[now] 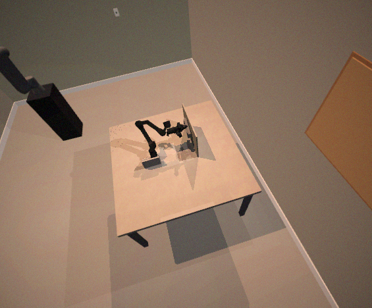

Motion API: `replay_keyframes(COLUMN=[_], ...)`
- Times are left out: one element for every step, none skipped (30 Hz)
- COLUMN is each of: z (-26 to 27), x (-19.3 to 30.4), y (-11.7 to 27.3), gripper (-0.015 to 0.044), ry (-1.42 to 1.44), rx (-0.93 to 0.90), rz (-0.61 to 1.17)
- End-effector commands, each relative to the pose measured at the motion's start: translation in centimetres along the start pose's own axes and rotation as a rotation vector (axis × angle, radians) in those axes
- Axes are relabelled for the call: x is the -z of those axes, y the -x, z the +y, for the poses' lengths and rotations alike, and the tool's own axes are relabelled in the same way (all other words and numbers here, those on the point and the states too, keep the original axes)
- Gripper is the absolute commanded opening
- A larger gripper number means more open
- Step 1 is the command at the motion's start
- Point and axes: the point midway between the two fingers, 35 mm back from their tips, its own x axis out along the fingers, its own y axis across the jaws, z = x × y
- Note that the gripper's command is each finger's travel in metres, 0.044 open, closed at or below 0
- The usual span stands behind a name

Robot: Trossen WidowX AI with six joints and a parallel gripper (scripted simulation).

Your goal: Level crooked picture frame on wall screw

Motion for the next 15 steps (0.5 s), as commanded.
replay_keyframes(z=[0.00,-0.03,-0.05,-0.05,-0.05,-0.05,-0.05,-0.05,-0.05,-0.05,-0.05,-0.05,-0.05,-0.05,-0.05], x=[0.02,0.01,0.00,0.00,0.00,0.00,0.00,0.00,0.00,0.00,0.00,0.00,0.00,0.00,0.00], y=[0.00,0.00,0.00,0.00,0.00,0.00,0.00,0.00,0.00,0.00,0.00,0.00,0.00,0.00,0.00], gripper=[0.0000,0.0000,0.0000,0.0000,0.0000,0.0000,0.0000,0.0000,0.0000,0.0000,0.0000,0.0000,0.0000,0.0000,0.0000], ry=[0.001,0.004,0.005,0.005,0.005,0.005,0.005,0.005,0.005,0.005,0.017,0.042,0.058,0.058,0.058], rx=[0.001,0.000,0.000,0.000,0.000,0.000,0.000,0.000,0.000,0.000,0.000,0.000,0.000,0.000,0.000], rz=[0.000,0.000,0.000,0.000,0.000,0.000,0.000,0.000,0.000,0.000,0.000,0.000,0.000,0.000,0.000])
